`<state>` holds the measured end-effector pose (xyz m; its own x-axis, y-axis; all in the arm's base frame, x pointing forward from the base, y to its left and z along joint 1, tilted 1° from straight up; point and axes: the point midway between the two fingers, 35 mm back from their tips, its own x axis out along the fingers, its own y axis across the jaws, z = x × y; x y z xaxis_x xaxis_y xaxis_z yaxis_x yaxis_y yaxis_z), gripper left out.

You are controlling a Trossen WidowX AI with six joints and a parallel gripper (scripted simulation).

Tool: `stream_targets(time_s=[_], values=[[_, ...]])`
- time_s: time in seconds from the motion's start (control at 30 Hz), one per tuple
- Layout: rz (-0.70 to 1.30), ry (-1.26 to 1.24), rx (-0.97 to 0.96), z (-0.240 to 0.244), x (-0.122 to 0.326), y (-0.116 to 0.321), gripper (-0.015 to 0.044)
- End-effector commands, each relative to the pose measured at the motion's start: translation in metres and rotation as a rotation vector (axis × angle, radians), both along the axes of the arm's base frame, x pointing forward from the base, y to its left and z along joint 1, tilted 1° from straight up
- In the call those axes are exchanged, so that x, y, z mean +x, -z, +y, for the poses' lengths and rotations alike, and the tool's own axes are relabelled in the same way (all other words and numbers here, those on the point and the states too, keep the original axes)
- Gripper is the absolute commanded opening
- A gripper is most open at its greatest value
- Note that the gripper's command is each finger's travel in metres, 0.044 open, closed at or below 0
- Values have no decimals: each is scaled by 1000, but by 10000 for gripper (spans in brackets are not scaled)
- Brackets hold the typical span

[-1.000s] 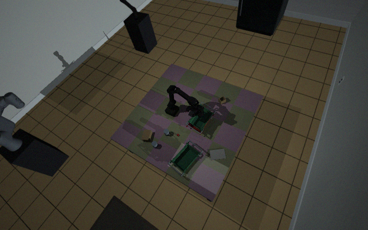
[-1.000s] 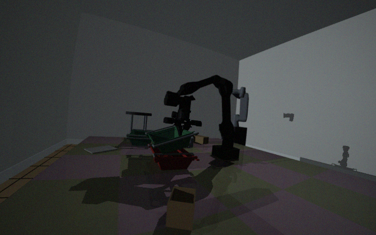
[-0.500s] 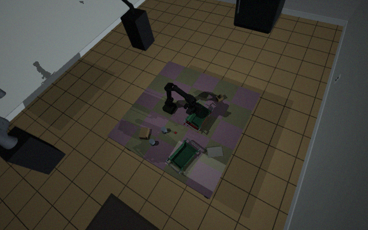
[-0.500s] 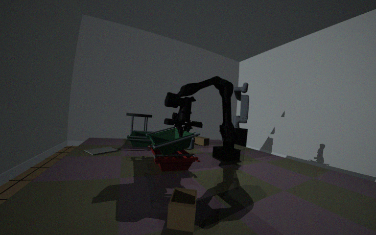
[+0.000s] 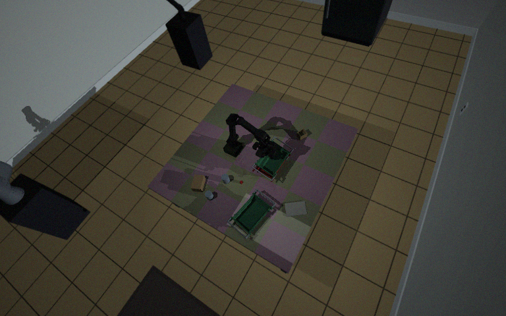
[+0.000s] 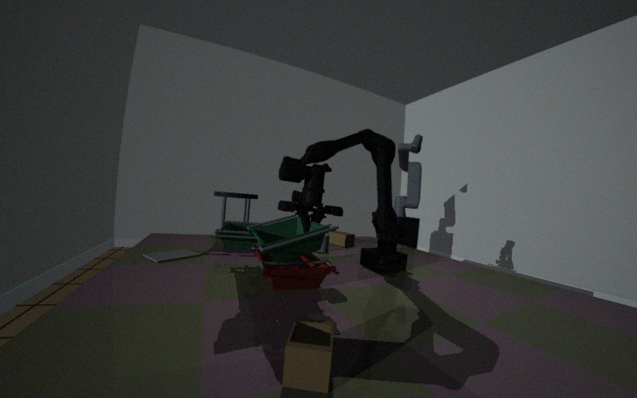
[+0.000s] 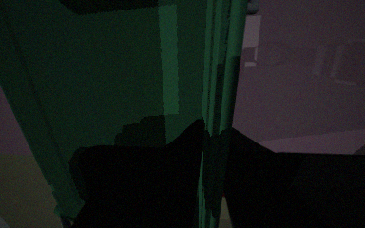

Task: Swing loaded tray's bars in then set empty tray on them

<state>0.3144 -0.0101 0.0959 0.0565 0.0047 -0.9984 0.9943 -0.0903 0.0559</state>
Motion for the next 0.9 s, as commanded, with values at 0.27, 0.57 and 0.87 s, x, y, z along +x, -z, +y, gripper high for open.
stream_targets(time_s=[0.27,0.57,0.87], values=[[1,0,0,0,0,0,0],[23,5,3,1,-7,12,0],[24,5,3,1,-8,12,0]])
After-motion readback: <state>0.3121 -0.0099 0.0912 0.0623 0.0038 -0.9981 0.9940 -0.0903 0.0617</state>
